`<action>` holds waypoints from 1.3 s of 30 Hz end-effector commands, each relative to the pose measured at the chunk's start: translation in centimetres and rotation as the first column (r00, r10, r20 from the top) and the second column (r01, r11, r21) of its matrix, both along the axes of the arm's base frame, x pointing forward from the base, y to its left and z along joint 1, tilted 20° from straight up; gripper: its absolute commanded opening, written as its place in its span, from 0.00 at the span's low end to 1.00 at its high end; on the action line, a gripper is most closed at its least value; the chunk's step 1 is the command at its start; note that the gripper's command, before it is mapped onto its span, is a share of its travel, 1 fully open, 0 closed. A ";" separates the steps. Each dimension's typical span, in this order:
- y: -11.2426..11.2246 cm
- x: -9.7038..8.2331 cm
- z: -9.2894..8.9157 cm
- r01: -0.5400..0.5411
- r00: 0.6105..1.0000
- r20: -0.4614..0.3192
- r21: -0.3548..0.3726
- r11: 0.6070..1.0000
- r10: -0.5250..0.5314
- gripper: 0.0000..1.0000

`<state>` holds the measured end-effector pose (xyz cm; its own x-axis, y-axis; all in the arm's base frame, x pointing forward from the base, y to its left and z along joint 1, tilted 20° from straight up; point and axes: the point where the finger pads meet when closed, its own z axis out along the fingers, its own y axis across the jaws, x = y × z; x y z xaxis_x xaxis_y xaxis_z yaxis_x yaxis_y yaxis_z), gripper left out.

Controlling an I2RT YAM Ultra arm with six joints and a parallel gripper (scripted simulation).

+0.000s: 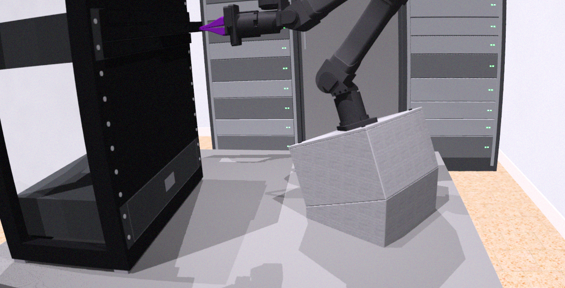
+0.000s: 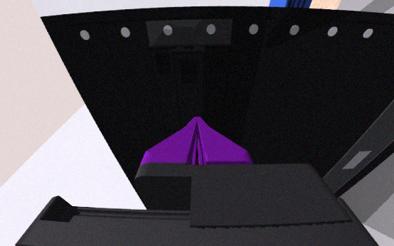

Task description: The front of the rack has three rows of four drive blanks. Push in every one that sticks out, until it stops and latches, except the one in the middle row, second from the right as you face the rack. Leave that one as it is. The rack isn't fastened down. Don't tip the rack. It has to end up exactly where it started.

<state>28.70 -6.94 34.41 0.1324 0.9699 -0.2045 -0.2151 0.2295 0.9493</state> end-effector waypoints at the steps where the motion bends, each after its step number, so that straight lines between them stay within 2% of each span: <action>1: 0.1 0.0 1.8 0.004 0.999 0.039 -0.031 1.000 -0.003 0.00; 10: -0.8 0.1 1.8 0.005 1.000 0.011 -0.011 1.000 -0.005 0.00; 13: -0.3 -0.2 2.4 -0.004 1.000 0.027 -0.024 1.000 0.005 0.00; 25: -0.3 -0.2 2.4 -0.004 1.000 0.027 -0.024 1.000 0.005 0.00; 27: -0.4 0.3 2.0 -0.007 1.000 0.016 -0.018 1.000 0.008 0.00; 28: -0.4 0.3 2.5 -0.001 0.999 0.035 -0.028 1.000 0.002 0.00; 32: -0.4 1.1 2.5 0.000 0.999 0.035 -0.029 1.000 0.001 0.00; 39: -0.4 1.1 2.5 0.000 0.999 0.035 -0.029 1.000 0.001 0.00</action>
<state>29.72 -7.44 34.64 0.1223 0.9716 -0.2024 -0.2050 0.2243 0.9527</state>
